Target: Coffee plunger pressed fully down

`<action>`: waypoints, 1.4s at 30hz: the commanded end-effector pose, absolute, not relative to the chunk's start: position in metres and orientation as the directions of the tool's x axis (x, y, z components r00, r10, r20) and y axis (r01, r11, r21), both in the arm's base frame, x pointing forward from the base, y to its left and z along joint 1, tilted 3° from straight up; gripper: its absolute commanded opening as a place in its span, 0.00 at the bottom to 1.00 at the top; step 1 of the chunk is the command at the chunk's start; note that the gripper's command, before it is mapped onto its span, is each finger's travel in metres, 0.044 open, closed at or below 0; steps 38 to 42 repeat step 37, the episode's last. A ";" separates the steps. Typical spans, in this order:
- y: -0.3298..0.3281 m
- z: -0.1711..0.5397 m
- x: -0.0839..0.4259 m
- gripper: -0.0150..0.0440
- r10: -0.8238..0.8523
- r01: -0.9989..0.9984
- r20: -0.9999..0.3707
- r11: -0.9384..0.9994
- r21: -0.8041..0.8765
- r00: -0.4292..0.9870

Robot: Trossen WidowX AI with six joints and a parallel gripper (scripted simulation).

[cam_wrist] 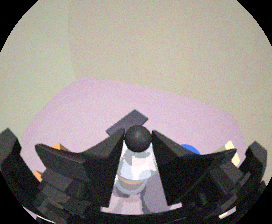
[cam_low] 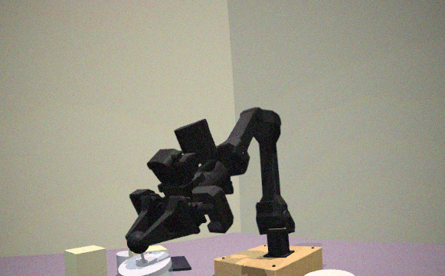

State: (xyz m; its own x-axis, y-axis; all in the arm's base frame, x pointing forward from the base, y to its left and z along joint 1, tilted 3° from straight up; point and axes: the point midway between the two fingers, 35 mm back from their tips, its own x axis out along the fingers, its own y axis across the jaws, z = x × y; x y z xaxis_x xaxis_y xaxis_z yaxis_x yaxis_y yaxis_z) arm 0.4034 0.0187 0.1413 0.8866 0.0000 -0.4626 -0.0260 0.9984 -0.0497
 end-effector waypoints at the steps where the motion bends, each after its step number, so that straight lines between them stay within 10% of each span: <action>1: 0.019 0.141 0.403 0.60 0.000 -0.026 -0.464 0.998 -0.050 0.886; 10: 0.019 0.141 0.403 1.00 0.000 -0.026 -0.464 0.998 -0.050 0.886; 42: 0.023 0.213 0.352 1.00 -0.001 -0.029 -0.482 0.998 -0.056 0.876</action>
